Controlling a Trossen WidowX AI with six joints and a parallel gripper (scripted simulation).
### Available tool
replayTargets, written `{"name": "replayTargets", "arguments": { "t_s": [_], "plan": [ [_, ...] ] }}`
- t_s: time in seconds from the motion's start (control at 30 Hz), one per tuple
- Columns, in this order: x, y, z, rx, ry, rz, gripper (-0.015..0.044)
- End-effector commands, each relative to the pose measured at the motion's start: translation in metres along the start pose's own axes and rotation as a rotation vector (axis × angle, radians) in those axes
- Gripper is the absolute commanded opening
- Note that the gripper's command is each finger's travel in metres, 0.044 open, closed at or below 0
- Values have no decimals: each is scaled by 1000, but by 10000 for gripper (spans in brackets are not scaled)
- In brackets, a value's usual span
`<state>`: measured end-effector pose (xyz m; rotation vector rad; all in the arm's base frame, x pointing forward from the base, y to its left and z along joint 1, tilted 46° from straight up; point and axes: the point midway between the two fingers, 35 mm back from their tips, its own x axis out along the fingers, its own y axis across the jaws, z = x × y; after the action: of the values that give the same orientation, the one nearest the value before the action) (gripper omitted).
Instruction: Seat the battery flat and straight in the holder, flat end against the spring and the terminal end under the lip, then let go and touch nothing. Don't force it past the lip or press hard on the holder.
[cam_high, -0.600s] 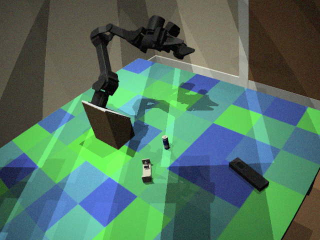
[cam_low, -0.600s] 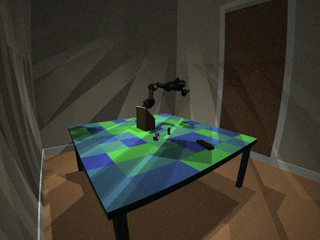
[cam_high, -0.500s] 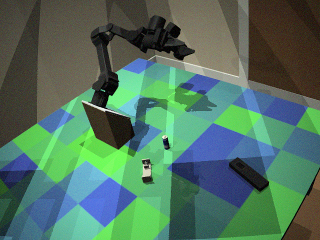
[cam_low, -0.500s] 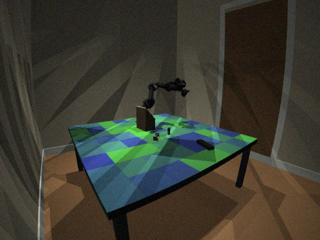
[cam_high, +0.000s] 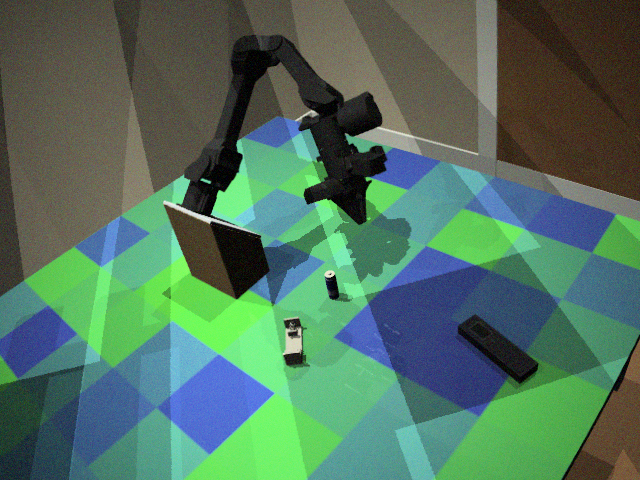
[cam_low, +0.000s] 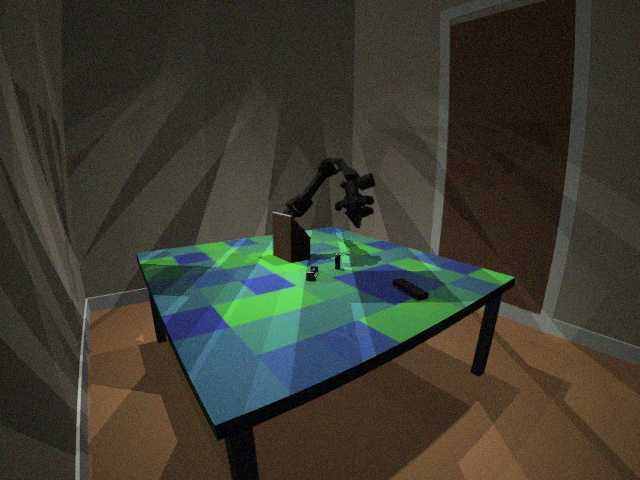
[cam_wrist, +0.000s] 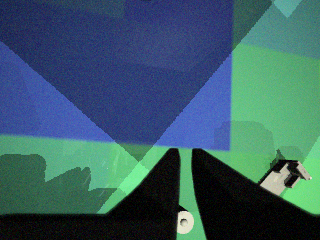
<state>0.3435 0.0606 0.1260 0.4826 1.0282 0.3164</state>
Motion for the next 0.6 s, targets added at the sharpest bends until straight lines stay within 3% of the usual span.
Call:
{"name": "replayTargets", "arguments": {
  "t_s": [0.0, 0.17, 0.43, 0.57],
  "plan": [
    [24, -2, -31, 222, 265, 75, 0],
    [39, 0, -57, 498, 526, 137, 0],
    [40, 0, -59, 509, 535, 139, 0],
    [67, 7, -70, 508, 535, 136, 0]
  ]
}}
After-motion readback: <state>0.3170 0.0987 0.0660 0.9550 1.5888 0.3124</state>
